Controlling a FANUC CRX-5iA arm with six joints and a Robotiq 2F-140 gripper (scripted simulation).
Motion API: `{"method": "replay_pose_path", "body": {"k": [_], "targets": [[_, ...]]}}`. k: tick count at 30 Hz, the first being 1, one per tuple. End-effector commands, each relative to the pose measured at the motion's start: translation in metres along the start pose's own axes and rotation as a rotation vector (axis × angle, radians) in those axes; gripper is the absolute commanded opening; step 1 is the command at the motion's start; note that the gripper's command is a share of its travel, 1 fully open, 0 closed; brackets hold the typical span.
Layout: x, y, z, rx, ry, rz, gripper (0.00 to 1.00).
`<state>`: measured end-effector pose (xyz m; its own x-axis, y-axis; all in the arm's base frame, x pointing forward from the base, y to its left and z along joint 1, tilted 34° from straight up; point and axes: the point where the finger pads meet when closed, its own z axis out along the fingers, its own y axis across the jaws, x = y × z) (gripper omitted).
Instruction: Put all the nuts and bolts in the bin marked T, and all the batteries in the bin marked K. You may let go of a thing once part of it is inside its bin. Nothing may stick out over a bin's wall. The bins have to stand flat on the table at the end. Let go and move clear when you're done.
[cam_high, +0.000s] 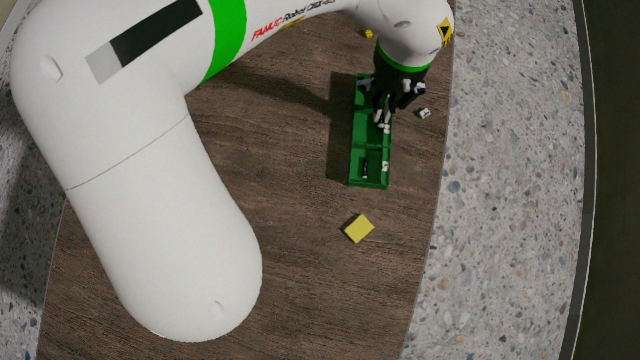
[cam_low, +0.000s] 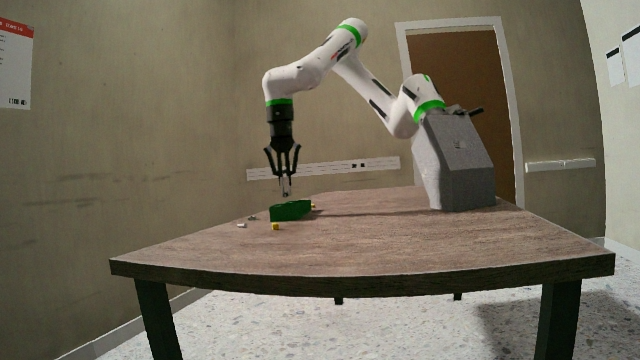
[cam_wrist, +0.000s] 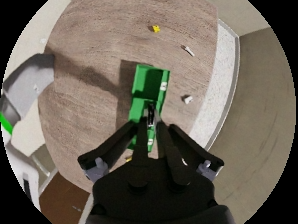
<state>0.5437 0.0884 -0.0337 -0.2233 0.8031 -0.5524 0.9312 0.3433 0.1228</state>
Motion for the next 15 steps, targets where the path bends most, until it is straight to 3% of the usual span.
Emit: {"method": "replay_pose_path", "body": {"k": [1, 4, 15], "targets": [[-0.011, -0.003, -0.001, -0.002, 0.001, 0.0, 0.15], [-0.028, -0.009, -0.001, -0.001, 0.001, 0.108, 0.15], [-0.091, -0.029, 0.0, -0.001, 0.001, 0.108, 0.15]]}}
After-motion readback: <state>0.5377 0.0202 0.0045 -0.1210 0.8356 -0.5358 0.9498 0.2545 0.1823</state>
